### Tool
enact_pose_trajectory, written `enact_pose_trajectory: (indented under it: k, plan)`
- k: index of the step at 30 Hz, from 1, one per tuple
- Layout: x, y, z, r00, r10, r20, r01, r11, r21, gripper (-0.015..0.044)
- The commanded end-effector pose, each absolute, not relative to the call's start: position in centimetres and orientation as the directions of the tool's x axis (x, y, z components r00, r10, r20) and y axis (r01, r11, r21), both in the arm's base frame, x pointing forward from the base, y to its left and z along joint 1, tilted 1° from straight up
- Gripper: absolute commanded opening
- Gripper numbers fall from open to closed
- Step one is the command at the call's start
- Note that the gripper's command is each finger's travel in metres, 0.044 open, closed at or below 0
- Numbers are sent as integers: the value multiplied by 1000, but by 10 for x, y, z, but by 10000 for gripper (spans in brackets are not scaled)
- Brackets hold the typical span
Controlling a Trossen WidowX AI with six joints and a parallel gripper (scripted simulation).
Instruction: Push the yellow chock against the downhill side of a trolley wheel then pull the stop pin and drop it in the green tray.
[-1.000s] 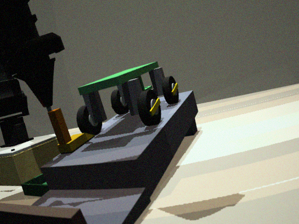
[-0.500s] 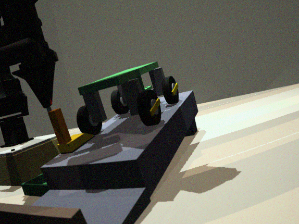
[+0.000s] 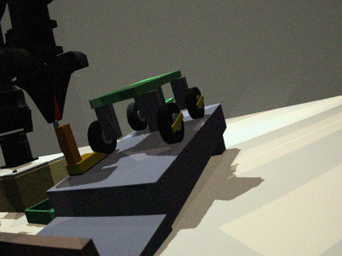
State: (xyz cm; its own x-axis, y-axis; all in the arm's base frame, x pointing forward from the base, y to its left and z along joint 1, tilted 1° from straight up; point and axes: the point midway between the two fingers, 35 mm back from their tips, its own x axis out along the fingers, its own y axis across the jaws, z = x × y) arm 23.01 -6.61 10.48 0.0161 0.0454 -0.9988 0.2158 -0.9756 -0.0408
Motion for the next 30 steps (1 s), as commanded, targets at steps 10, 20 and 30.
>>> enact_pose_trajectory:
  k: [10,20,30]
  plan:
    - [231,-65,108,28,2,-1000,15,-1000,-1,0]
    - [213,-67,89,26,2,-1000,15,-1000,-1,0]
    - [212,-68,78,23,-68,-997,14,-998,68,0]
